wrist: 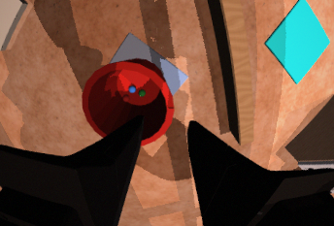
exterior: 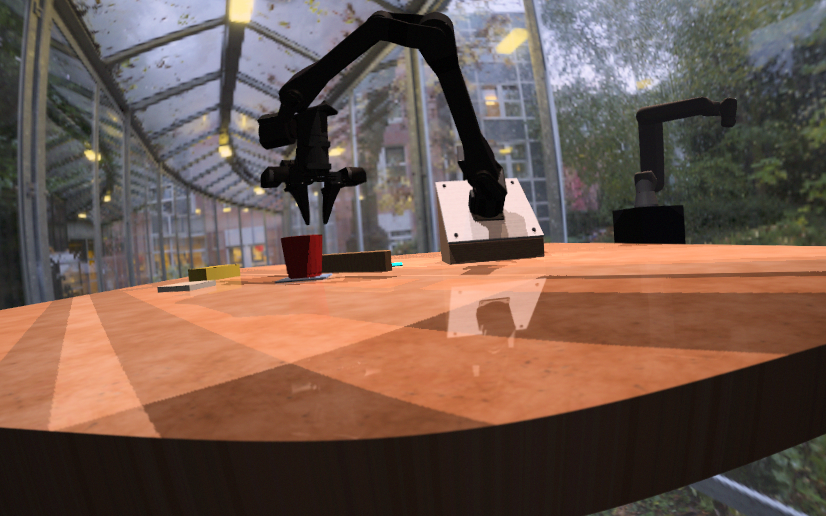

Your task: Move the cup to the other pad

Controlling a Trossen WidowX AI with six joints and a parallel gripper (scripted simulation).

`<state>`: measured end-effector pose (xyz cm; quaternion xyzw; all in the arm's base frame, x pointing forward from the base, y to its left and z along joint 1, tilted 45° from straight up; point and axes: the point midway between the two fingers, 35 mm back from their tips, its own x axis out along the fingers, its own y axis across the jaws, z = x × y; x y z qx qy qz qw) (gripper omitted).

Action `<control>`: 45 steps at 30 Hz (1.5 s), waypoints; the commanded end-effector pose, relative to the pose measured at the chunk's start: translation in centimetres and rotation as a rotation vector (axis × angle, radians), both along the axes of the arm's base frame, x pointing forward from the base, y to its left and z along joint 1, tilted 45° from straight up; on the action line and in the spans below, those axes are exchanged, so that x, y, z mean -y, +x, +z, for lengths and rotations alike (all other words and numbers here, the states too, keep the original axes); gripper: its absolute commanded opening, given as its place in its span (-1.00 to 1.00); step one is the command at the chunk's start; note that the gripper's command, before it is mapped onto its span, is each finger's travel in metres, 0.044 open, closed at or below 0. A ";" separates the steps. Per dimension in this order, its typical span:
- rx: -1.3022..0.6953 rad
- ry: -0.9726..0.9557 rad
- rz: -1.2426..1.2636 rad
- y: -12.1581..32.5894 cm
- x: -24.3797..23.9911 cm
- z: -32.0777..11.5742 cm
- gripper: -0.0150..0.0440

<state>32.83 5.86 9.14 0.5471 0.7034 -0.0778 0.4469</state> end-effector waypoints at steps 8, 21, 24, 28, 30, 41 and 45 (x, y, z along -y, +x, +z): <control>-0.006 0.004 0.001 0.0 -1.4 -1.3 0.01; -0.006 0.005 0.001 -0.1 -2.9 -2.8 0.01; -0.006 0.006 0.001 -0.1 -3.2 -3.1 0.01; -0.006 0.007 0.001 -0.2 -3.7 -3.6 0.01; -0.006 0.007 0.001 -0.2 -3.9 -3.8 0.01; -0.002 0.004 0.003 -0.2 -4.2 -4.0 -0.26; -0.002 0.004 0.003 -0.2 -4.2 -4.0 -0.35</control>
